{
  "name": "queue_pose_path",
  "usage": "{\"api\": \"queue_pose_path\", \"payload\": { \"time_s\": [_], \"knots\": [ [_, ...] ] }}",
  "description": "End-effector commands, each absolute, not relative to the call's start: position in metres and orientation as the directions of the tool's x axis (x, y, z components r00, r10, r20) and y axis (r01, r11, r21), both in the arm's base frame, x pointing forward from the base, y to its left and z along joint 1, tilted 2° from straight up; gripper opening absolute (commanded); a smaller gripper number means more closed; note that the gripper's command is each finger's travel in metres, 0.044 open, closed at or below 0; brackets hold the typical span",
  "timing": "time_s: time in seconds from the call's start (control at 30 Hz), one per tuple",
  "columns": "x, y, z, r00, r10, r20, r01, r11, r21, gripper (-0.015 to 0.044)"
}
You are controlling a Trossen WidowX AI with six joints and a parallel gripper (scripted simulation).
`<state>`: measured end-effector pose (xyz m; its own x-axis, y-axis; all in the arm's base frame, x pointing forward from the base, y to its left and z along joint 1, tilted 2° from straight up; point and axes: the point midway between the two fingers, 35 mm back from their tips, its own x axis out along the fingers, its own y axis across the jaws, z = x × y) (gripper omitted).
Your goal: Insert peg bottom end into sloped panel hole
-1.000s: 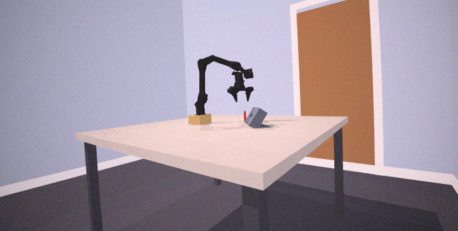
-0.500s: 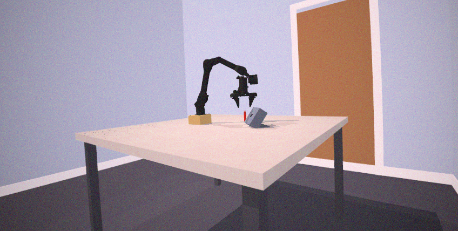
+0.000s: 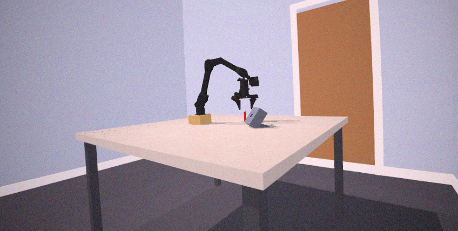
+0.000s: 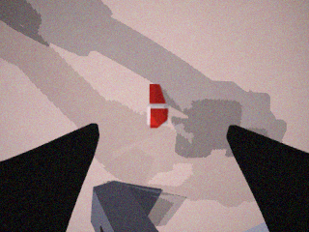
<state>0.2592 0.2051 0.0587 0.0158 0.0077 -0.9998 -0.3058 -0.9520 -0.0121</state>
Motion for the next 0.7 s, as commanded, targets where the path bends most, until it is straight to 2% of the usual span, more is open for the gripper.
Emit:
{"api": "queue_pose_path", "payload": {
  "time_s": [0.0, 0.67],
  "knots": [
    [0.256, 0.204, 0.047, -0.001, 0.001, -1.000, -0.305, -0.952, 0.000, 0.0440],
    [0.254, 0.203, 0.014, -0.002, 0.001, -1.000, -0.305, -0.952, 0.000, 0.0440]
  ]
}}
